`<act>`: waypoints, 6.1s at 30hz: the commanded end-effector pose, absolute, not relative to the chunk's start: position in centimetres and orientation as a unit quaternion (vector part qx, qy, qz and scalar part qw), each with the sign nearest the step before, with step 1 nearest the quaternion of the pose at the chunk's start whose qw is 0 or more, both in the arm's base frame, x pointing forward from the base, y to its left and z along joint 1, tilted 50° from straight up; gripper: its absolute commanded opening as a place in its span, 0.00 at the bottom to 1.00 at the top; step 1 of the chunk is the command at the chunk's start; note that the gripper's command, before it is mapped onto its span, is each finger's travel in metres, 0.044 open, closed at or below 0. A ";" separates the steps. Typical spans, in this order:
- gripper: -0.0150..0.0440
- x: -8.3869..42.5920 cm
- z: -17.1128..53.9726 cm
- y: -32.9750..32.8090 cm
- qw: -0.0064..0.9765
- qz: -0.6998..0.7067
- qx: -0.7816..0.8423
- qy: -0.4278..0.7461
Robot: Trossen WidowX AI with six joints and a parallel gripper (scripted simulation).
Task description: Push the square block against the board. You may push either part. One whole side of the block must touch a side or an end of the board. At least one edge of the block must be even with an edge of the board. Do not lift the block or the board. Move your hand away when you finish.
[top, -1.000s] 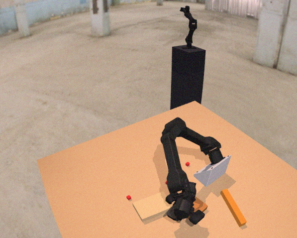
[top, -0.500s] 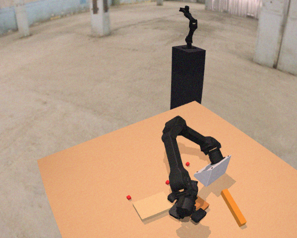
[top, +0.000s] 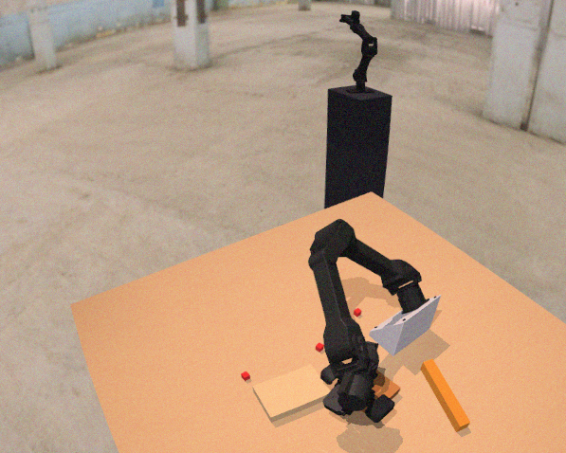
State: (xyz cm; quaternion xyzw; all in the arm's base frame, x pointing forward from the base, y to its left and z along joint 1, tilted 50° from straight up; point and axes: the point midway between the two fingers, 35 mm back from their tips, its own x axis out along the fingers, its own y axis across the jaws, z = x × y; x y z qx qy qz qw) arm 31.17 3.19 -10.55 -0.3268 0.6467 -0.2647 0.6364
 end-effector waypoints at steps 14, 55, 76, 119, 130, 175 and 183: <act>0.25 31.0 -10.6 3.1 0.635 -0.265 -0.324 0.650; 0.25 32.7 -10.7 3.3 0.635 -0.265 -0.324 0.649; 0.25 35.1 -7.9 6.7 0.637 -0.264 -0.322 0.649; 0.25 16.3 -12.8 4.8 0.634 -0.263 -0.322 0.652; 0.25 17.2 -12.9 5.0 0.634 -0.263 -0.322 0.652; 0.25 20.8 -13.2 5.5 0.635 -0.262 -0.321 0.651; 0.25 21.5 -13.2 5.5 0.636 -0.262 -0.321 0.651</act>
